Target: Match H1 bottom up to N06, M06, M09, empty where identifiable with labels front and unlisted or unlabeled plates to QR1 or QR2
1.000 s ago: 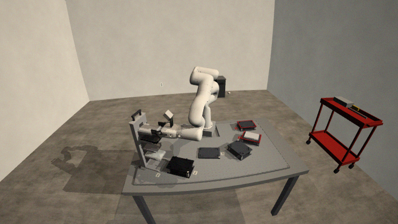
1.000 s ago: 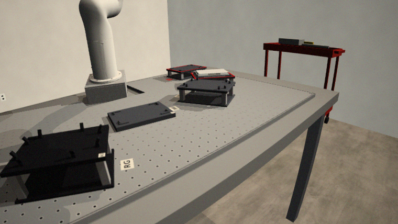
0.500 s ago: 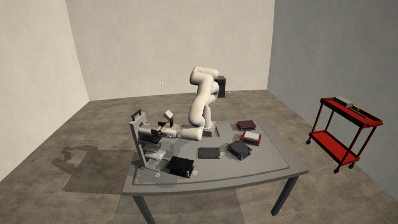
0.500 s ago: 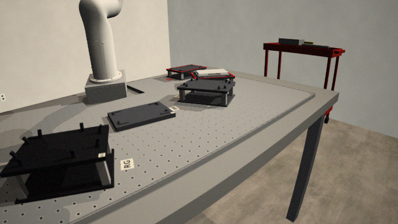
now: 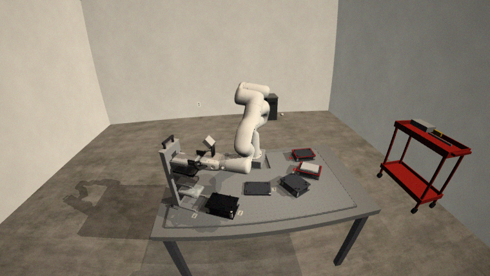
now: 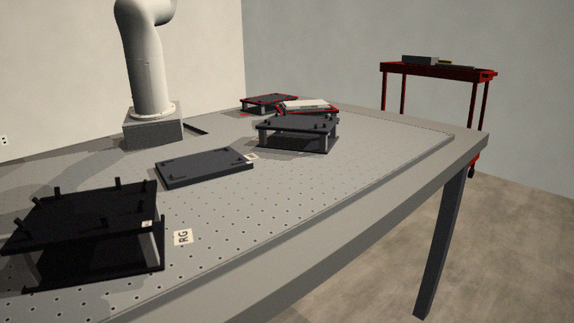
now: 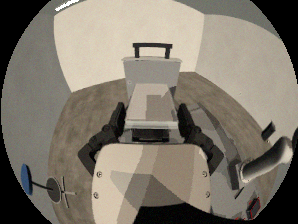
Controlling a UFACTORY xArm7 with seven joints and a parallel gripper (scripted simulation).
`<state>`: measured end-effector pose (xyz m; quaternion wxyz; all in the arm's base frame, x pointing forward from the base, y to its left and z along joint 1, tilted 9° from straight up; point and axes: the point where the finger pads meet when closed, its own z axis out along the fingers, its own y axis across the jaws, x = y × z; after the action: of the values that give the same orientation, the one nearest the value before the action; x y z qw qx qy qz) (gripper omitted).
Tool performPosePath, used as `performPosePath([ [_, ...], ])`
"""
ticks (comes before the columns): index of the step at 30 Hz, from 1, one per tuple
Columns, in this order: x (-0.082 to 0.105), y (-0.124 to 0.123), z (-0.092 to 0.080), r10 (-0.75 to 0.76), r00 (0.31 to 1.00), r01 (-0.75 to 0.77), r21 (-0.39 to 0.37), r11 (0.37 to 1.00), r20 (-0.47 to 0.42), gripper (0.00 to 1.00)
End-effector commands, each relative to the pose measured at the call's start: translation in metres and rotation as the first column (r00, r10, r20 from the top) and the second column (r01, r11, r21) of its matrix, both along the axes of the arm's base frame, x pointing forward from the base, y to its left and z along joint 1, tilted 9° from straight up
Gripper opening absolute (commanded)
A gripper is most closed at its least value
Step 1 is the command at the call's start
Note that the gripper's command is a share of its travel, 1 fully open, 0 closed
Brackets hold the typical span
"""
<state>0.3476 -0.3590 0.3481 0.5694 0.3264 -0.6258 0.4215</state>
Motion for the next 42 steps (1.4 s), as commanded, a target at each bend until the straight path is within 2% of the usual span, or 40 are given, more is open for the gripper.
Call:
performPosePath([
  [1, 0.003, 0.006, 0.001, -0.001, 1.000, 0.001, -0.001, 1.000, 0.003, 0.00],
  [42, 0.029, 0.058, 0.001, -0.001, 1.000, 0.001, -0.001, 1.000, 0.003, 0.00],
])
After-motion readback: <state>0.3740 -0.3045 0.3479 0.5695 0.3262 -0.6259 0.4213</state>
